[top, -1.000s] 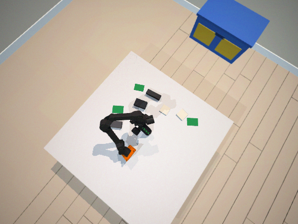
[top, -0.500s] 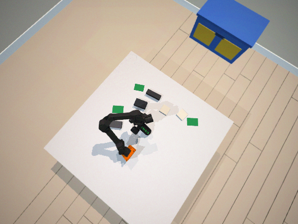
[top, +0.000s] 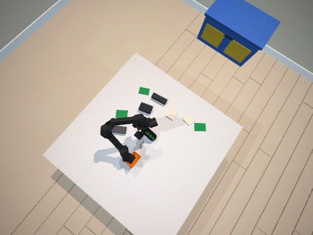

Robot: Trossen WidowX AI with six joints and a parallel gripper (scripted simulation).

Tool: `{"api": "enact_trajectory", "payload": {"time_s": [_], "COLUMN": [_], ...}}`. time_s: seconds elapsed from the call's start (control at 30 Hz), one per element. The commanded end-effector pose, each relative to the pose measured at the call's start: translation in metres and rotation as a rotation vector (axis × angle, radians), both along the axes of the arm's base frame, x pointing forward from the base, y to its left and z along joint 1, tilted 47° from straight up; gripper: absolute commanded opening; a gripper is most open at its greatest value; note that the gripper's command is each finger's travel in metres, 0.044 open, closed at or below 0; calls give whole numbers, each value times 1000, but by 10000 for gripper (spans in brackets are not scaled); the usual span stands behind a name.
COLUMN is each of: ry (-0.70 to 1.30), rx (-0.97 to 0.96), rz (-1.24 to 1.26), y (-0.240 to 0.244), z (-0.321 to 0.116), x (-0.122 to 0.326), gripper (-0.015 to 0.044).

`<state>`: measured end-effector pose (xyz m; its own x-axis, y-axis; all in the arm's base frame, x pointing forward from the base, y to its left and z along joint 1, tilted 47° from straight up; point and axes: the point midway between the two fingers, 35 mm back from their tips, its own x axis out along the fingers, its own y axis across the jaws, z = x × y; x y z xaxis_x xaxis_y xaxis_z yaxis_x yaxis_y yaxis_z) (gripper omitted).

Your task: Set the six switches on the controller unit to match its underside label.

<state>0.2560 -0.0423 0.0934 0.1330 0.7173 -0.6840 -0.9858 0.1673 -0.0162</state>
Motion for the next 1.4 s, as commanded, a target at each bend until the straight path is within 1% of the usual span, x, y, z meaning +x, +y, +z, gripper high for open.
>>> {"api": "enact_trajectory", "payload": {"time_s": [0.0, 1.37], "ry": [2, 1], "rx": [4, 6], "rz": [-5, -5], "y": [4, 35], "z": [1, 5], "x": [0, 5], "gripper": [338, 335]}}
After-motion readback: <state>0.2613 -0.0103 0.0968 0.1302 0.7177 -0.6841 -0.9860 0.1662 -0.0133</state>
